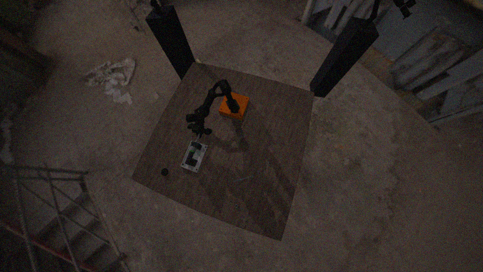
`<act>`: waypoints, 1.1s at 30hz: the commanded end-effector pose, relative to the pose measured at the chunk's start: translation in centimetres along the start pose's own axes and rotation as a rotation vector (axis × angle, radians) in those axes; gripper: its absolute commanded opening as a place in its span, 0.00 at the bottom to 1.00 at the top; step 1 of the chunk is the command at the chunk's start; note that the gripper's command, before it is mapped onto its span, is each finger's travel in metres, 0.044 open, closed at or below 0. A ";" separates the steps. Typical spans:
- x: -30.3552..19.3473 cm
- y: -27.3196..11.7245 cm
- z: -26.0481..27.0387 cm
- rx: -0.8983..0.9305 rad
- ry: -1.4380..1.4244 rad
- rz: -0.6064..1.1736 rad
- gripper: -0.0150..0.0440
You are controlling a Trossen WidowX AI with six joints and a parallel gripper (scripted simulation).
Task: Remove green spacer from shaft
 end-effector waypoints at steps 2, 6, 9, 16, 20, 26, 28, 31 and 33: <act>-0.1 -0.1 0.0 -0.001 -0.004 0.000 0.25; -0.1 -0.1 0.1 -0.001 -0.004 0.000 0.25; -0.1 -0.2 0.1 -0.001 -0.004 0.001 0.25; -0.2 -0.2 0.1 -0.001 -0.004 0.001 0.25; -0.2 -0.3 0.1 -0.001 -0.004 0.001 0.25; -0.3 -0.3 0.1 -0.001 -0.004 0.001 0.25; -0.3 -0.3 0.1 -0.001 -0.004 0.001 0.25; -0.3 -0.4 0.1 -0.001 -0.004 0.001 0.25; -0.3 -0.4 0.1 -0.001 -0.004 0.001 0.25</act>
Point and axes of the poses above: the point midway between the two fingers, 35 mm back from their tips, its own y axis out along the fingers, its own z axis across the jaws, x = y × z, the point moved 8 cm from there along -y, back along the fingers, and after that the axes turned 15 degrees about -y, right-handed, at the moved point
